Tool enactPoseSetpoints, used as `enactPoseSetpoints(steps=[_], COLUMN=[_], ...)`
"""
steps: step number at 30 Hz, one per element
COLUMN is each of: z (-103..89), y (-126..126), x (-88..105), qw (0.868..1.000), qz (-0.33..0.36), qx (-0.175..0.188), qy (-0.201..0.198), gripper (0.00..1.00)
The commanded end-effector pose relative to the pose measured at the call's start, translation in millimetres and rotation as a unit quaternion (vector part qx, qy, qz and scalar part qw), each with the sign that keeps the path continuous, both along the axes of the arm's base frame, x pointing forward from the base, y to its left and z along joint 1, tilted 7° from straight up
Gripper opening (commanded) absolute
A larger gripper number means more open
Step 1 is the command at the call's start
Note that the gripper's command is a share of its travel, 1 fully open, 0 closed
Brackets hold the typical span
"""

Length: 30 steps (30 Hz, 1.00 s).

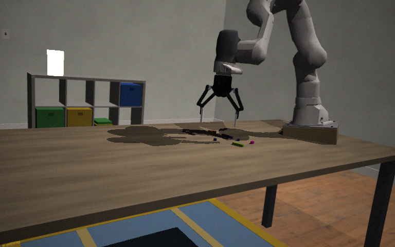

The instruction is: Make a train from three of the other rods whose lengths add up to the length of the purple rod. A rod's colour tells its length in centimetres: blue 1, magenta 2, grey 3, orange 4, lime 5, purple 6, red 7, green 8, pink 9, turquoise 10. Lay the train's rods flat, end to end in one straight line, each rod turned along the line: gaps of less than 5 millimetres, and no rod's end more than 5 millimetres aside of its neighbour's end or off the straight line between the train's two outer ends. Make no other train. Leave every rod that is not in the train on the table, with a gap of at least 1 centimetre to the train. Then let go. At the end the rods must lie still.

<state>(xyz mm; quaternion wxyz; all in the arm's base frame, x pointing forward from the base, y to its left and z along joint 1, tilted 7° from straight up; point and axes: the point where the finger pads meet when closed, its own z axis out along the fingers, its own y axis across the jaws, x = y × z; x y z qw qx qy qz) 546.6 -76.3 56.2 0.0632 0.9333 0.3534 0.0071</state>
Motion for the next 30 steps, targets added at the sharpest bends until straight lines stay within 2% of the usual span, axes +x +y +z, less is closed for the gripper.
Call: enactPoseSetpoints(steps=[1,13,19,23,30], z=[-0.7,-0.5,0.3,0.5,1.1], y=[0.5,0.9,3.2,3.6,5.3], x=[-0.3,-0.9,-4.3,-5.0,-7.7], qw=[1.0,1.0,0.994,0.992,0.981], qz=[0.004,-0.013,-0.105,-0.122,-0.193], qx=[0.0,0.001,0.007,0.008,0.013], qy=[0.002,0.0,-0.011,-0.013,-0.021], gripper=[1.0,1.0,1.0,1.0,1.0])
